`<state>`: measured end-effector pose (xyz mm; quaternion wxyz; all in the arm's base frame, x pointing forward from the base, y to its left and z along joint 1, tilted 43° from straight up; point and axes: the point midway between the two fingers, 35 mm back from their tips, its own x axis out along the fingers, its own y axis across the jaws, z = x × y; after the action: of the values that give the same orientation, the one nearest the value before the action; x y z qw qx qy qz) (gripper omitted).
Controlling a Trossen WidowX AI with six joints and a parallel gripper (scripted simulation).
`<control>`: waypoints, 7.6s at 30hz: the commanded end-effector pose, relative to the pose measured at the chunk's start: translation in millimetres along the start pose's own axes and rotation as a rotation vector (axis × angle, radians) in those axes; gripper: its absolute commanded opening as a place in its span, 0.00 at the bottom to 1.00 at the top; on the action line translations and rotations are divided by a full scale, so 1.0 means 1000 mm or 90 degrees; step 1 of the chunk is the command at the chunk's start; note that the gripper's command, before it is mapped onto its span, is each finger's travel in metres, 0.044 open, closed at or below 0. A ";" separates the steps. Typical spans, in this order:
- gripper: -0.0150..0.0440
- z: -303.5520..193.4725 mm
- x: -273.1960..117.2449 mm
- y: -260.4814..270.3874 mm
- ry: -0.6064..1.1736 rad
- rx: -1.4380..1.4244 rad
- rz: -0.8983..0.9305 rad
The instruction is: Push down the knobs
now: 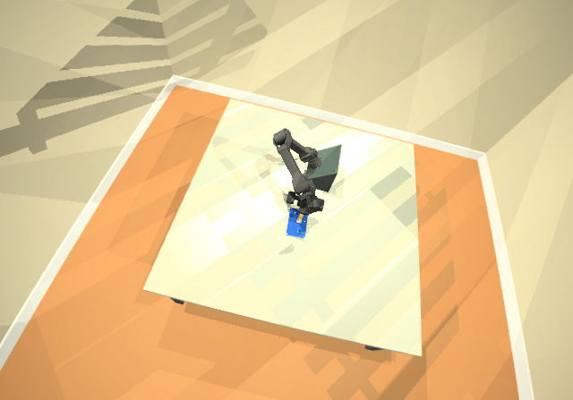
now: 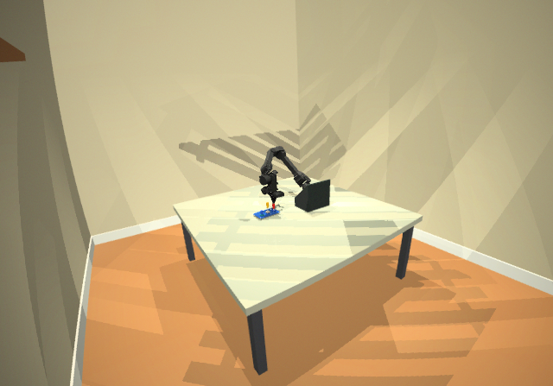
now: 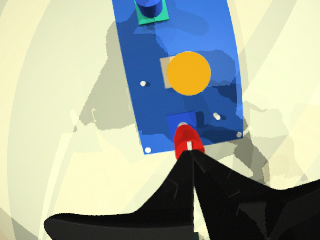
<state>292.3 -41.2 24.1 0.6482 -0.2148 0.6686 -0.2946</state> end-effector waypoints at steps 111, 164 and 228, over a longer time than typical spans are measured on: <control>0.25 0.000 0.018 -0.001 -0.001 -0.003 -0.003; 0.25 0.000 0.020 -0.001 -0.001 -0.003 -0.004; 0.30 0.000 0.004 0.000 0.000 -0.007 -0.006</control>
<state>292.0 -42.9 22.3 0.6460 -0.2218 0.6687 -0.2937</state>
